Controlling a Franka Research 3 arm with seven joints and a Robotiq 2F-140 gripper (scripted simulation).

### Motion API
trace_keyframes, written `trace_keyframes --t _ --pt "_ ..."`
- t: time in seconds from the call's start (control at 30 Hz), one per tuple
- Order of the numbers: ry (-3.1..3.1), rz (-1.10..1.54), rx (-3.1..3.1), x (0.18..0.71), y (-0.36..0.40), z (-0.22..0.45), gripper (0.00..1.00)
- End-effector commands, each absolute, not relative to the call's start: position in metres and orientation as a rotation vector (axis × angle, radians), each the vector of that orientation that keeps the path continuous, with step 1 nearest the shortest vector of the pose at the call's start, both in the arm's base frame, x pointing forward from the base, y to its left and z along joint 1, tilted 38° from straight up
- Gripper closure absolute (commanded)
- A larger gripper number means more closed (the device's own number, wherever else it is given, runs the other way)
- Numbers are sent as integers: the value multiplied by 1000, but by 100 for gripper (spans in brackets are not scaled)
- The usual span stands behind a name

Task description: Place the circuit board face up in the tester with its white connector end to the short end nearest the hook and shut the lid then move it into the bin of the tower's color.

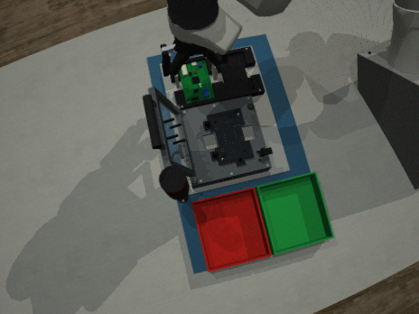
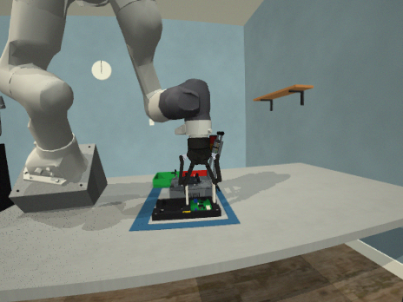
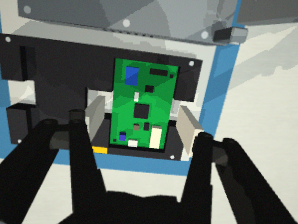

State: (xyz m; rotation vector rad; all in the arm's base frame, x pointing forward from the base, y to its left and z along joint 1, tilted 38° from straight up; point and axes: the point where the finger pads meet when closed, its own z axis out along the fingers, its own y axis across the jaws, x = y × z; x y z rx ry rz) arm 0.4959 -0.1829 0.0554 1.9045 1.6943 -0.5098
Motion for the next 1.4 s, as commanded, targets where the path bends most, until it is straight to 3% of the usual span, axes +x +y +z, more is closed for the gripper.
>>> trace_keyframes --t 0.0,1.37 --pt "1697 -511 1902 495 -182 55 42" --pt "1697 -511 1902 496 -191 43 42"
